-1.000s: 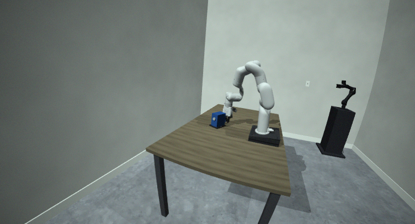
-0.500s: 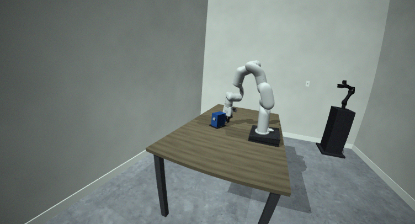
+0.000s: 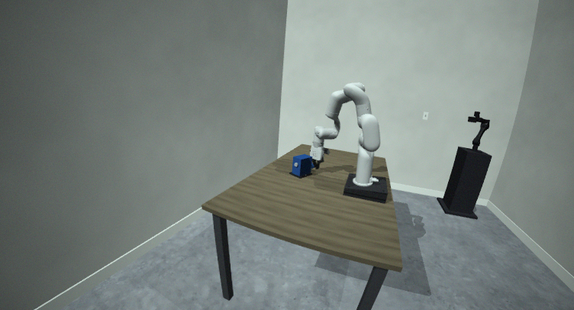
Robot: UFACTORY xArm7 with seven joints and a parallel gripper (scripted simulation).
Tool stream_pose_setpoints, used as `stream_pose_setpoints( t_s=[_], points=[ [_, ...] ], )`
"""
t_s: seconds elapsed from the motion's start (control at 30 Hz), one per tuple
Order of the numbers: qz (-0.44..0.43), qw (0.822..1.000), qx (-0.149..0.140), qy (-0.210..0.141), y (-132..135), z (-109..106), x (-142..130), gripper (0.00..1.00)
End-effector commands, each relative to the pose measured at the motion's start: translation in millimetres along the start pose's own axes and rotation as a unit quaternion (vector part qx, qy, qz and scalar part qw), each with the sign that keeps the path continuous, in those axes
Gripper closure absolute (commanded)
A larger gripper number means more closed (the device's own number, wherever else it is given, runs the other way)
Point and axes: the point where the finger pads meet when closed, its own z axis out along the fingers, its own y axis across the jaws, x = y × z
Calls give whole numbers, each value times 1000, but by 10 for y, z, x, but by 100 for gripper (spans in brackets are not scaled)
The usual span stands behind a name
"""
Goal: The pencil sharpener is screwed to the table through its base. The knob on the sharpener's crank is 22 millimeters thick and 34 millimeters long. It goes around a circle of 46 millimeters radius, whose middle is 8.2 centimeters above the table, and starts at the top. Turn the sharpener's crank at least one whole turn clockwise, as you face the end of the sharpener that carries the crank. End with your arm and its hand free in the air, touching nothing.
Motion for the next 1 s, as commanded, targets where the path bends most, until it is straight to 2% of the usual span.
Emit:
stream_pose_setpoints(
  t_s=[0.0,0.97],
  points=[
    [0,1000,1,2,41,-83,0,100],
    [0,1000,1,2,82,-487,-2,100]
  ],
)
